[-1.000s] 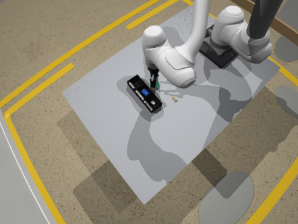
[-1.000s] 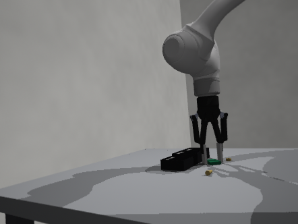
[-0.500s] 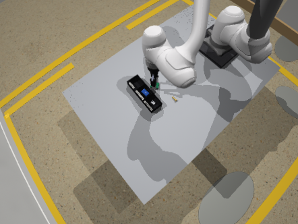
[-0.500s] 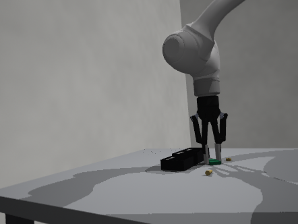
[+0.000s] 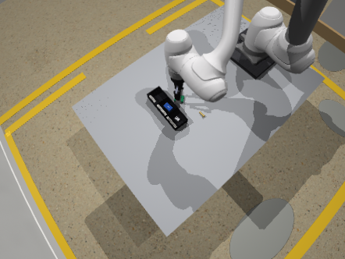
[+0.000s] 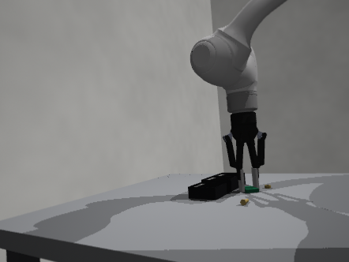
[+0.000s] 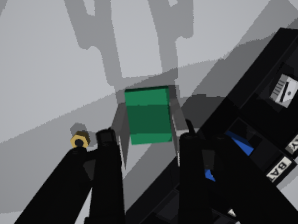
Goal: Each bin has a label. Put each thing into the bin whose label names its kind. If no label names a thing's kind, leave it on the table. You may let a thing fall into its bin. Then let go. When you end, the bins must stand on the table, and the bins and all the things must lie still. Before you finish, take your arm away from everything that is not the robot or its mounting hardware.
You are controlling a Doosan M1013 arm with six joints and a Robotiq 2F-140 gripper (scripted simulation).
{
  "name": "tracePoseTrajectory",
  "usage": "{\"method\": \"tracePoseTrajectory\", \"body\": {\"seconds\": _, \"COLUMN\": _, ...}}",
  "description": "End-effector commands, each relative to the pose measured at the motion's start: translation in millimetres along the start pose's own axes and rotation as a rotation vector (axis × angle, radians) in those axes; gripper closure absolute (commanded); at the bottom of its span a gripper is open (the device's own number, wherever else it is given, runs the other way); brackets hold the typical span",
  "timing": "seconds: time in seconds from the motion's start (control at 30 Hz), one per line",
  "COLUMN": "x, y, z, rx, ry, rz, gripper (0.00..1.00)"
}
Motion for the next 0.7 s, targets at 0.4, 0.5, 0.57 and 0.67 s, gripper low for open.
{"method": "tracePoseTrajectory", "body": {"seconds": 0.4, "x": 0.0, "y": -16.6, "z": 0.0, "rx": 0.0, "ry": 0.0, "rz": 0.0, "gripper": 0.79}}
{"method": "tracePoseTrajectory", "body": {"seconds": 0.5, "x": 0.0, "y": -26.6, "z": 0.0, "rx": 0.0, "ry": 0.0, "rz": 0.0, "gripper": 0.79}}
{"method": "tracePoseTrajectory", "body": {"seconds": 0.57, "x": 0.0, "y": -33.3, "z": 0.0, "rx": 0.0, "ry": 0.0, "rz": 0.0, "gripper": 0.79}}
{"method": "tracePoseTrajectory", "body": {"seconds": 0.67, "x": 0.0, "y": -43.3, "z": 0.0, "rx": 0.0, "ry": 0.0, "rz": 0.0, "gripper": 0.79}}
Point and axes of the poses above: the point where the finger pads meet when closed, its own y axis out along the fingers, its own z axis across the jaws, x = y × z, the point moved 2 cm from there along -y, back along the fingers, and after that the axes turned 4 degrees about -y, right-handed, at the moved point
